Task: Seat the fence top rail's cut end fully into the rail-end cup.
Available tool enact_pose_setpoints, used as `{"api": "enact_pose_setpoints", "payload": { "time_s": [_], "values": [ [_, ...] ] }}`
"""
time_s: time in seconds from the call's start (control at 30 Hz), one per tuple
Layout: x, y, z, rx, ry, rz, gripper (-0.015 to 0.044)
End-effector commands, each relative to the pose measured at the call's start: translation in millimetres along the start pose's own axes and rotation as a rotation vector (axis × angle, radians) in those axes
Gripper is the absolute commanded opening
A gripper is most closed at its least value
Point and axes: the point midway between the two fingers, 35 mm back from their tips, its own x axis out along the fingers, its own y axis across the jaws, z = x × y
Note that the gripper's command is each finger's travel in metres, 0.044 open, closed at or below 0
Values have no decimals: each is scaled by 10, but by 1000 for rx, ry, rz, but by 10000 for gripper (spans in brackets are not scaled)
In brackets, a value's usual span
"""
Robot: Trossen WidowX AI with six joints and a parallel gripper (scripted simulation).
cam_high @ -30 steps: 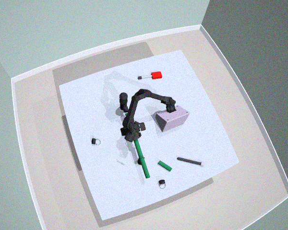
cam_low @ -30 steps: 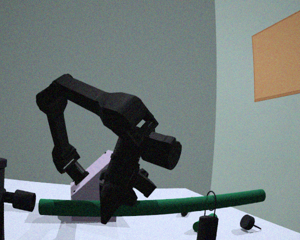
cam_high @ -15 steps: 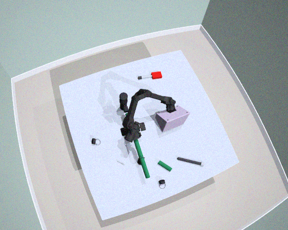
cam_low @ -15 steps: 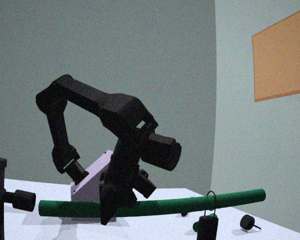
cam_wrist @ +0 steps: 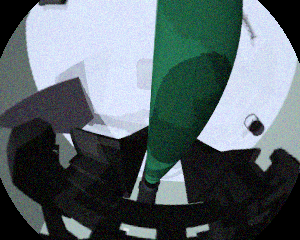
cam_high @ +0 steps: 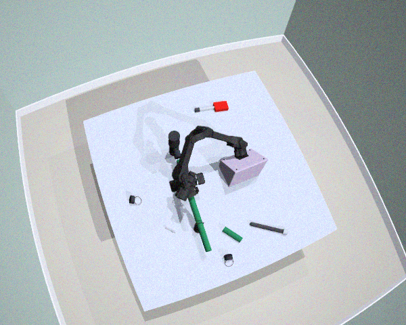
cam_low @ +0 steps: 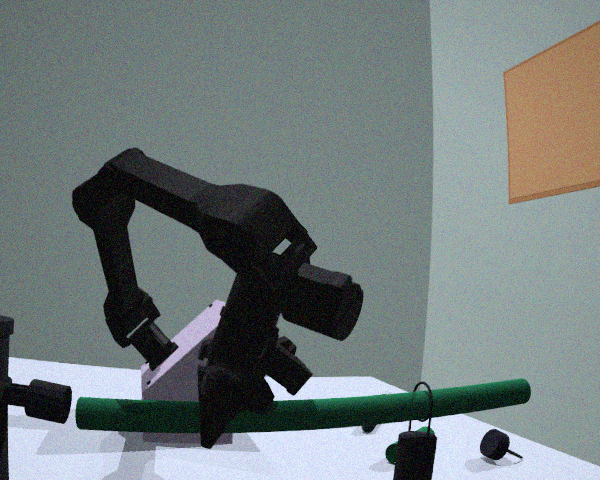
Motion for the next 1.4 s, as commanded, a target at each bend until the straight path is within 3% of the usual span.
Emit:
{"api": "enact_pose_setpoints", "payload": {
  "time_s": [0.0, 1.37],
  "values": [
    [-61, -14, 0, 4, -3, -9, 0],
    [21, -16, -209, -5, 5, 2, 0]
  ]
}}
